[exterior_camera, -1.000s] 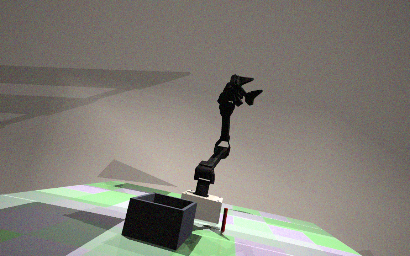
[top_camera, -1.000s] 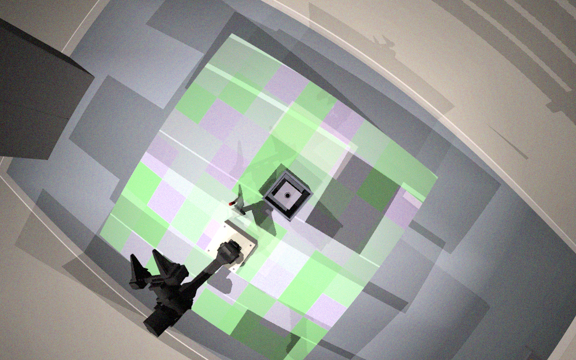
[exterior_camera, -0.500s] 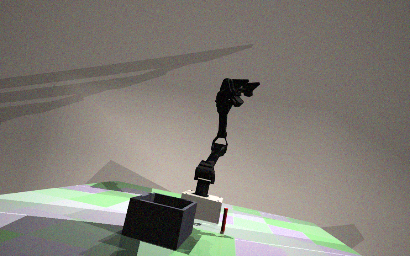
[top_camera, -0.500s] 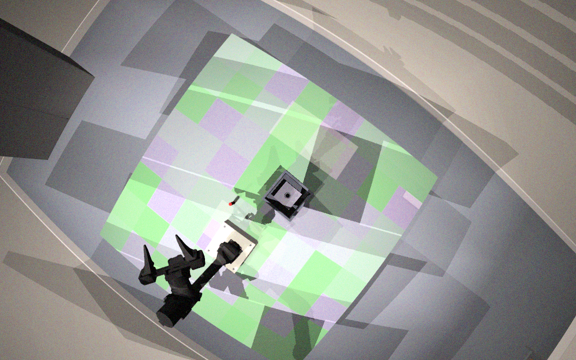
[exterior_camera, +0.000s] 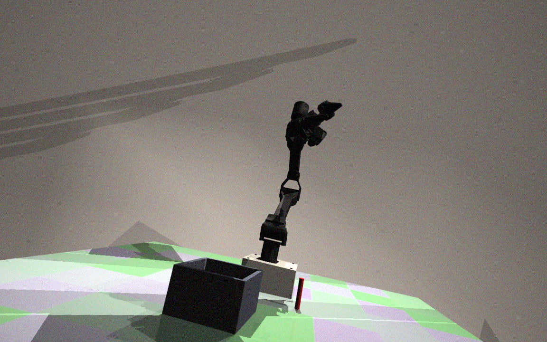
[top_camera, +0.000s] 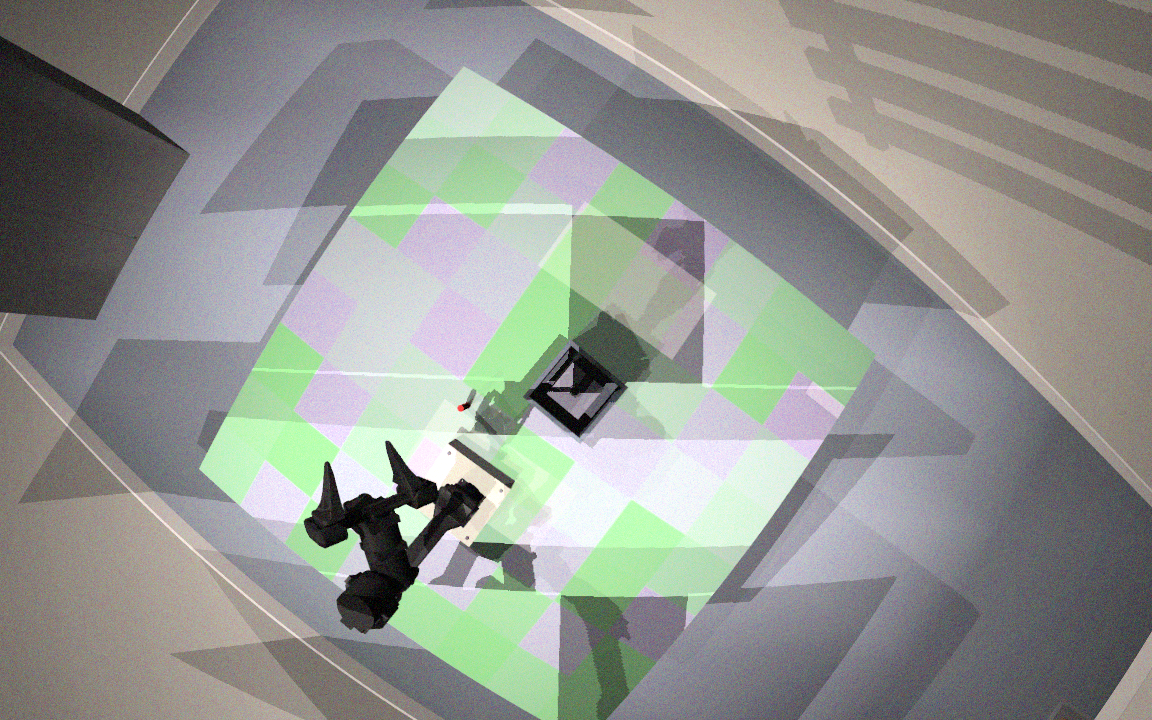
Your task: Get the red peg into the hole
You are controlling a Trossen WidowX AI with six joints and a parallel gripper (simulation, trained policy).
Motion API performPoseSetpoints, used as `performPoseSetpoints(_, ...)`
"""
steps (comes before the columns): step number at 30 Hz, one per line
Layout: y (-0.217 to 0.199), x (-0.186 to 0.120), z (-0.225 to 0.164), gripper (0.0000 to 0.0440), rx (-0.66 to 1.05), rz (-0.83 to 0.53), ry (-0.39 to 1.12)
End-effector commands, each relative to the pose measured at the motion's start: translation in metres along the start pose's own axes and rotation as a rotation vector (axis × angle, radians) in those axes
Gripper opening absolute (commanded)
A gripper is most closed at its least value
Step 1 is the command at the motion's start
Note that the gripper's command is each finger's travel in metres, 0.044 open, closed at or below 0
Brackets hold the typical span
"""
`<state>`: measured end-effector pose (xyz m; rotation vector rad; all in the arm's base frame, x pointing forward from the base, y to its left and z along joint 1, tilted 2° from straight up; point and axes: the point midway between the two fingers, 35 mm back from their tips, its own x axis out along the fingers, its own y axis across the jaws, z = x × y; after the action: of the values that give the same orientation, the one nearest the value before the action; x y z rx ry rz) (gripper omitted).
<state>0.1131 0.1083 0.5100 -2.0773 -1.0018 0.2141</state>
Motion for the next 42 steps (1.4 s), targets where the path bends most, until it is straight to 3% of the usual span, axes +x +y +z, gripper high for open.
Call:
performPoseSetpoints(1, 0.019, 0.008, -0.001, 0.0440, 0.148, 0.049, 0.002)
performPoseSetpoints(24, 0.104, 0.036, 0.016, 0.0440, 0.892, 0.308, 0.063)
performPoseSetpoints(42, 0.168, 0.047, 0.051, 0.0440, 1.438, 0.558, 0.208)
